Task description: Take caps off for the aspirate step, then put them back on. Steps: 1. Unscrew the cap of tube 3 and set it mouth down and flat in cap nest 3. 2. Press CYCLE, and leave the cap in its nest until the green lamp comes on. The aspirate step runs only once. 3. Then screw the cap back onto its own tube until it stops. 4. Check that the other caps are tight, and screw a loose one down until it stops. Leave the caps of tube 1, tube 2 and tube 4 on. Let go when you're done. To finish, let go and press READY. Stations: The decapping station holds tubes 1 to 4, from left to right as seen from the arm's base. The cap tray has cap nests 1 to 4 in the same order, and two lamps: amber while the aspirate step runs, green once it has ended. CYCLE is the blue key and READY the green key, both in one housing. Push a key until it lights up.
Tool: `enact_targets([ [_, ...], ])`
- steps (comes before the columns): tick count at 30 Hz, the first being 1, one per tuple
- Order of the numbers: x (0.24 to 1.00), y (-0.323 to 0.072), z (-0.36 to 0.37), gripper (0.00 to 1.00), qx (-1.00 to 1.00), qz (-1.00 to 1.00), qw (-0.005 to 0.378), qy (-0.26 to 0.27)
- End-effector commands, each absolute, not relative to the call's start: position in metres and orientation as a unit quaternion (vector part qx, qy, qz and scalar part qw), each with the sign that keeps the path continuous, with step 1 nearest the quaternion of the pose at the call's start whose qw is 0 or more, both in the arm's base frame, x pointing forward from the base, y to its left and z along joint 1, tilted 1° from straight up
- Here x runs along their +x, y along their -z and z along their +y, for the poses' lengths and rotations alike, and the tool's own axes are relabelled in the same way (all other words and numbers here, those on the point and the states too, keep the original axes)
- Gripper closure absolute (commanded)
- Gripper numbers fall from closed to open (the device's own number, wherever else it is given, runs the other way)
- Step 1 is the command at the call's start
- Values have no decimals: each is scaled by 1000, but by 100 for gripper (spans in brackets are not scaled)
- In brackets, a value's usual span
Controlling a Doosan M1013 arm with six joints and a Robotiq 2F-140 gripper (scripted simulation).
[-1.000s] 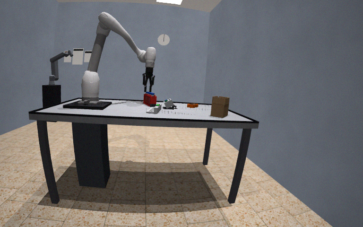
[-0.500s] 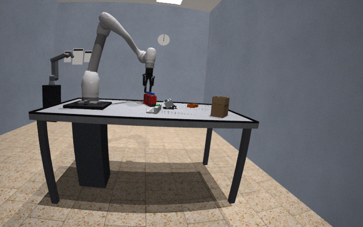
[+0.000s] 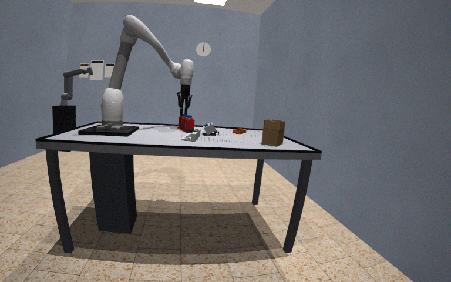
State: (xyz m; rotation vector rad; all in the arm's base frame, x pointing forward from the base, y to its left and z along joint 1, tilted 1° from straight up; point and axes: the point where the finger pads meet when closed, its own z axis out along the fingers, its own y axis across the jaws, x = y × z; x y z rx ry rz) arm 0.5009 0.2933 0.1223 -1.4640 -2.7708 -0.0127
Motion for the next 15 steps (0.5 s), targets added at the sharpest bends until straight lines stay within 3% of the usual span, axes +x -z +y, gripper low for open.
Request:
enact_targets([
  [1,501,-122,295,70,-468,-884,4,6],
  [15,502,-121,296,70,-539,-843,4,7],
])
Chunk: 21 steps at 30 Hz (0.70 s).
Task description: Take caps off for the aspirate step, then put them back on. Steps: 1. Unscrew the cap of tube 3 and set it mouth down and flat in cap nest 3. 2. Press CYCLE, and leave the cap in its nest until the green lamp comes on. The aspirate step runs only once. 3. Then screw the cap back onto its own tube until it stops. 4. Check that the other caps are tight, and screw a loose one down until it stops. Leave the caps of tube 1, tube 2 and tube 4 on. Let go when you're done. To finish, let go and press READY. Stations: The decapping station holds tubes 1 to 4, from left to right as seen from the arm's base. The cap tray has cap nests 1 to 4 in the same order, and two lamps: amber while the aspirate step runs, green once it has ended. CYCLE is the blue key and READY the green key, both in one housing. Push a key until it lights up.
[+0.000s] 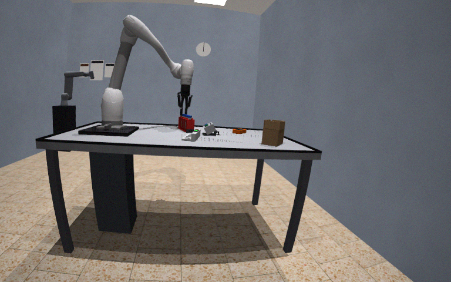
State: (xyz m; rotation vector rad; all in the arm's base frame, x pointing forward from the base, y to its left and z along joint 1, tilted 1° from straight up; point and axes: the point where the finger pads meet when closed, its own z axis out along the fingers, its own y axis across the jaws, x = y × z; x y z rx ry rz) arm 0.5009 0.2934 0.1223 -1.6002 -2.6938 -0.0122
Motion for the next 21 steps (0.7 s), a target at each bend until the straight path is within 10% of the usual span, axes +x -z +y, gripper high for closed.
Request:
enact_targets([
  [1,502,-121,296,70,-547,-837,4,7],
  [21,501,-122,295,70,-668,-744,5,5],
])
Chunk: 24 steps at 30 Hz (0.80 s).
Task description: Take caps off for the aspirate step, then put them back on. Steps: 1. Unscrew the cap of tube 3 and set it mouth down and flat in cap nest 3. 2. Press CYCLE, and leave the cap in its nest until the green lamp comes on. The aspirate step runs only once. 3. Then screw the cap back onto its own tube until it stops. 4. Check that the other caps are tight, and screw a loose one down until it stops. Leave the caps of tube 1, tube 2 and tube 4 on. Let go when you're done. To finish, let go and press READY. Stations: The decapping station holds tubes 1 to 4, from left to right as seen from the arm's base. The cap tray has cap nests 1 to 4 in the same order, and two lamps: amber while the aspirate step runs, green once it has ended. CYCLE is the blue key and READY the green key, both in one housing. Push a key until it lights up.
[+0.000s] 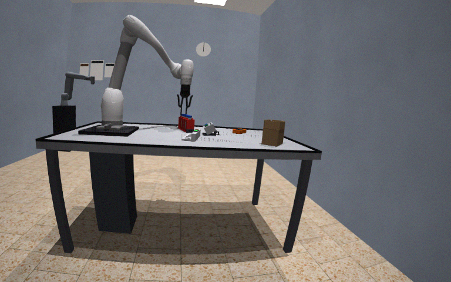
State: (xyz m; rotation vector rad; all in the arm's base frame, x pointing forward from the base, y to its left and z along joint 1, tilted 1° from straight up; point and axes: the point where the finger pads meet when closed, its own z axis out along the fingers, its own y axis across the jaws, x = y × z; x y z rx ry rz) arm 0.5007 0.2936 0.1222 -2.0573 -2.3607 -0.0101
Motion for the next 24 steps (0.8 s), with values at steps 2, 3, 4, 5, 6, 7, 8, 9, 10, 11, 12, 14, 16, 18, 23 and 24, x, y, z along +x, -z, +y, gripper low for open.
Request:
enact_targets([
  [2,502,-122,295,59,-668,-744,5,5],
  [3,502,-122,295,59,-668,-744,5,5],
  [4,502,-122,295,59,-668,-744,5,5],
  [5,502,-122,295,59,-668,-744,5,5],
  [6,501,-122,295,59,-668,-744,5,5],
  [7,501,-122,295,59,-668,-744,5,5],
  [8,501,-122,295,59,-668,-744,5,5],
  [9,501,-122,295,59,-668,-744,5,5],
  [10,501,-122,295,59,-668,-744,5,5],
  [11,501,-122,295,59,-668,-744,5,5],
  [12,501,-122,295,59,-668,-744,5,5],
  [14,502,-127,296,59,-669,-743,5,5],
  [16,502,-134,296,59,-669,-743,5,6],
  [18,502,-140,296,59,-668,-744,4,6],
  [23,502,-149,295,59,-668,-744,4,6],
  [24,502,-152,295,59,-668,-744,4,6],
])
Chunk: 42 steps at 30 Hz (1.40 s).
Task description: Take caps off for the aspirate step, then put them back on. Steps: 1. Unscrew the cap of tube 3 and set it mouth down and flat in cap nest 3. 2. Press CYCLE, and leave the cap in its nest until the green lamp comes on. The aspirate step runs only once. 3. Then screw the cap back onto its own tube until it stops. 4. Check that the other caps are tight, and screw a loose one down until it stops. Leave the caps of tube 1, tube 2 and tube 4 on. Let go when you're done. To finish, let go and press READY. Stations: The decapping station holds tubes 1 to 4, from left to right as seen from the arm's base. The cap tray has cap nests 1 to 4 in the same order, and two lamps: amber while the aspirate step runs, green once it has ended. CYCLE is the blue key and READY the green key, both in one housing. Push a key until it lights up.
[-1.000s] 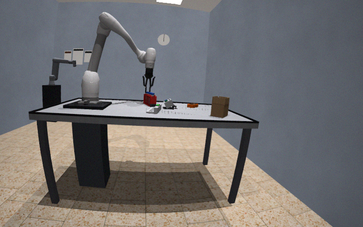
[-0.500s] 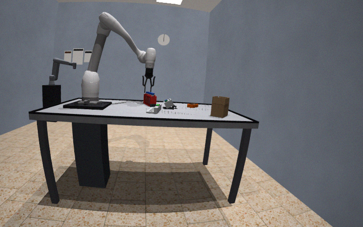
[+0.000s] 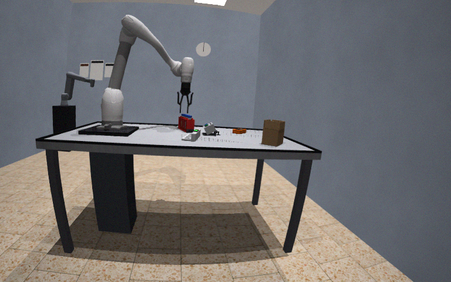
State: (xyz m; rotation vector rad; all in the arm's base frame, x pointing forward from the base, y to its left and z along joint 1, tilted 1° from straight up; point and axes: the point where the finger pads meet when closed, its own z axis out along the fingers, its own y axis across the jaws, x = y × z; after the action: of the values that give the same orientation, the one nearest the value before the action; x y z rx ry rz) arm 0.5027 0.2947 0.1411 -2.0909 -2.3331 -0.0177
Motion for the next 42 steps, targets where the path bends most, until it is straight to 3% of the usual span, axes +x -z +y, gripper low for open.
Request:
enact_targets([
  [1,502,-155,295,59,-668,-744,4,6],
  [10,502,-167,294,59,-668,-744,5,5],
  [18,515,-166,246,59,-468,-884,7,5],
  [29,520,-167,246,59,-468,-884,4,6],
  [42,519,-130,246,59,-467,-884,5,6],
])
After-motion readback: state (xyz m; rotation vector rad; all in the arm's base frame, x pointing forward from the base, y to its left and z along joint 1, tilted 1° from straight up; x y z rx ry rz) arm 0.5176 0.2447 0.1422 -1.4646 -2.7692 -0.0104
